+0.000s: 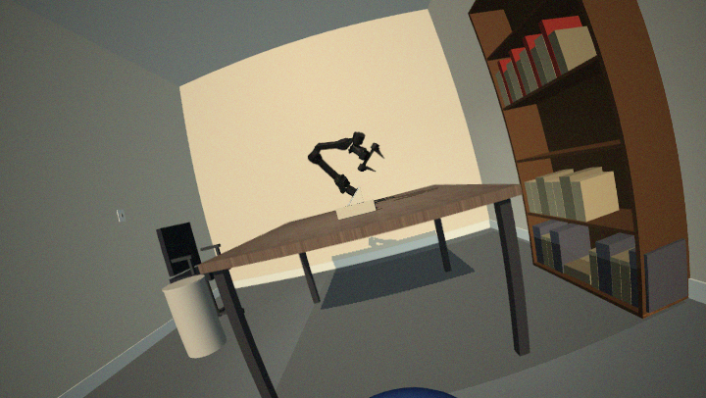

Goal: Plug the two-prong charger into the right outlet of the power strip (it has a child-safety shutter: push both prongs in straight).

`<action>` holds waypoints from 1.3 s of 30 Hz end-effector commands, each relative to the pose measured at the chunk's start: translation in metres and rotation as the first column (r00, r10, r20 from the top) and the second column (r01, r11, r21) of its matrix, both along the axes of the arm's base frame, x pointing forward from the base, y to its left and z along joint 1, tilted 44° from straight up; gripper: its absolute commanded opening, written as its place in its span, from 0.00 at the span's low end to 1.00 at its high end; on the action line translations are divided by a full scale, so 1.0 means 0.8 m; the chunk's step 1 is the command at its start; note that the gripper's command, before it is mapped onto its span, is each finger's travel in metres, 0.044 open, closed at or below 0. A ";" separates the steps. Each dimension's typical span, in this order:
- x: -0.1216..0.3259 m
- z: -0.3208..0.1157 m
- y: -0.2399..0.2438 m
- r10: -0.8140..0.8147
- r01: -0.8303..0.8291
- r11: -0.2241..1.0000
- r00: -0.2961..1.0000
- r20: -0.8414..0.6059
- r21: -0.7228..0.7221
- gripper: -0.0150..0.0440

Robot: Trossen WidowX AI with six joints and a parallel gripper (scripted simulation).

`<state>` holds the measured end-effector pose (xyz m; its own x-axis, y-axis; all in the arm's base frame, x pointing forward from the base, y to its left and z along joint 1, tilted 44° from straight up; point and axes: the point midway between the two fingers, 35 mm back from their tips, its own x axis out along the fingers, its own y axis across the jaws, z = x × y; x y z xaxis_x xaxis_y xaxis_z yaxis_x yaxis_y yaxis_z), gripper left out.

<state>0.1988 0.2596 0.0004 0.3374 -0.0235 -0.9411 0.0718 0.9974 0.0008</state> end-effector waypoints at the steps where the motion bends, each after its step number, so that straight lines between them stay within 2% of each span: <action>1: 0.017 -0.010 -0.019 -0.060 0.059 0.996 0.998 -0.002 -0.070 1.00; 15: 0.068 -0.034 -0.096 -0.239 0.227 0.922 0.971 0.001 -0.314 1.00; 31: 0.101 -0.053 -0.192 -0.403 0.333 0.751 0.915 0.003 -0.570 1.00; 39: 0.101 -0.057 -0.200 -0.416 0.337 0.734 0.910 0.003 -0.590 1.00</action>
<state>0.2792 0.1015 -0.0434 0.0737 -0.6554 -0.7517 0.3987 0.7102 -0.5802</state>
